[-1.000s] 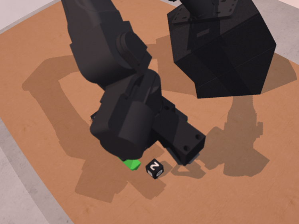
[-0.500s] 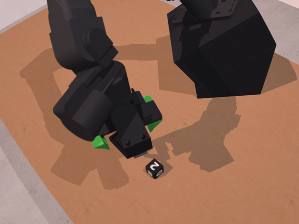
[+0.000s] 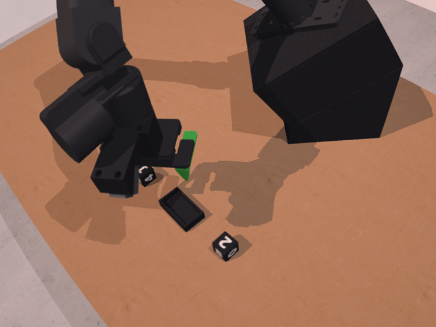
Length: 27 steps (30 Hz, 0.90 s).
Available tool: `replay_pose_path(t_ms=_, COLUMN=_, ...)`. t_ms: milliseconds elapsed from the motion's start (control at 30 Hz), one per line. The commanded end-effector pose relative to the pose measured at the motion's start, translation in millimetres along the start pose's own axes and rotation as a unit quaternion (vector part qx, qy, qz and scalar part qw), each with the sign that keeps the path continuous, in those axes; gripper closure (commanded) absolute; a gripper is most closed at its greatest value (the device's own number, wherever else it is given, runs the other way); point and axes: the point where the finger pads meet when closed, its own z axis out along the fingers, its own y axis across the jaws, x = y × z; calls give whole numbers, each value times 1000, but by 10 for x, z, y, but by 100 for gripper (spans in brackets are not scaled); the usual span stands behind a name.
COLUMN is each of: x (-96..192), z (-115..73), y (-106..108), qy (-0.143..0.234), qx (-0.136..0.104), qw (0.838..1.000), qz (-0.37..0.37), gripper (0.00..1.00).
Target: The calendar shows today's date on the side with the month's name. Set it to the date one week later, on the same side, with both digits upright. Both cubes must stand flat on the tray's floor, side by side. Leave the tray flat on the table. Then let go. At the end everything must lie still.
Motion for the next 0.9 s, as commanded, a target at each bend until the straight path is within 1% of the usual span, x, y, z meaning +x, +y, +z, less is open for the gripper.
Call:
replay_pose_path(t_ms=0, x=27, z=-67, y=-122, qy=-25, qx=0, qw=996, qz=90, gripper=0)
replay_pose_path(t_ms=100, x=153, z=-66, y=-245, qy=-26, qx=1, qw=988, qz=153, gripper=0)
replay_pose_path(t_ms=133, x=154, z=-66, y=-246, qy=-26, qx=1, qw=988, qz=153, gripper=0)
replay_pose_path(t_ms=167, x=229, z=-67, y=-314, qy=-26, qx=2, qw=982, qz=189, gripper=0)
replay_pose_path(t_ms=233, x=229, z=-67, y=-314, qy=-26, qx=2, qw=982, qz=189, gripper=0)
replay_pose_path(t_ms=267, x=269, z=-68, y=-348, qy=-27, qx=3, qw=978, qz=208, gripper=0)
replay_pose_path(t_ms=300, x=358, z=-72, y=-423, qy=-28, qx=4, qw=968, qz=249, gripper=0)
replay_pose_path(t_ms=333, x=366, z=-72, y=-429, qy=-28, qx=5, qw=967, qz=253, gripper=0)
replay_pose_path(t_ms=367, x=431, z=-76, y=-480, qy=-29, qx=6, qw=959, qz=281, gripper=0)
replay_pose_path(t_ms=400, x=442, z=-76, y=-488, qy=-29, qx=6, qw=958, qz=286, gripper=0)
replay_pose_path(t_ms=467, x=525, z=-82, y=-549, qy=-31, qx=8, qw=946, qz=322, gripper=0)
replay_pose_path(t_ms=500, x=482, z=-125, y=-638, qy=-41, qx=14, qw=943, qz=331, gripper=0)
replay_pose_path(t_ms=533, x=457, z=-146, y=-679, qy=-45, qx=16, qw=941, qz=334, gripper=0)
replay_pose_path(t_ms=567, x=400, z=-168, y=-639, qy=-50, qx=13, qw=944, qz=326, gripper=55)
replay_pose_path(t_ms=667, x=404, z=-135, y=-616, qy=-45, qx=11, qw=945, qz=324, gripper=55)
replay_pose_path(t_ms=867, x=404, z=-135, y=-616, qy=-45, qx=11, qw=945, qz=324, gripper=55)
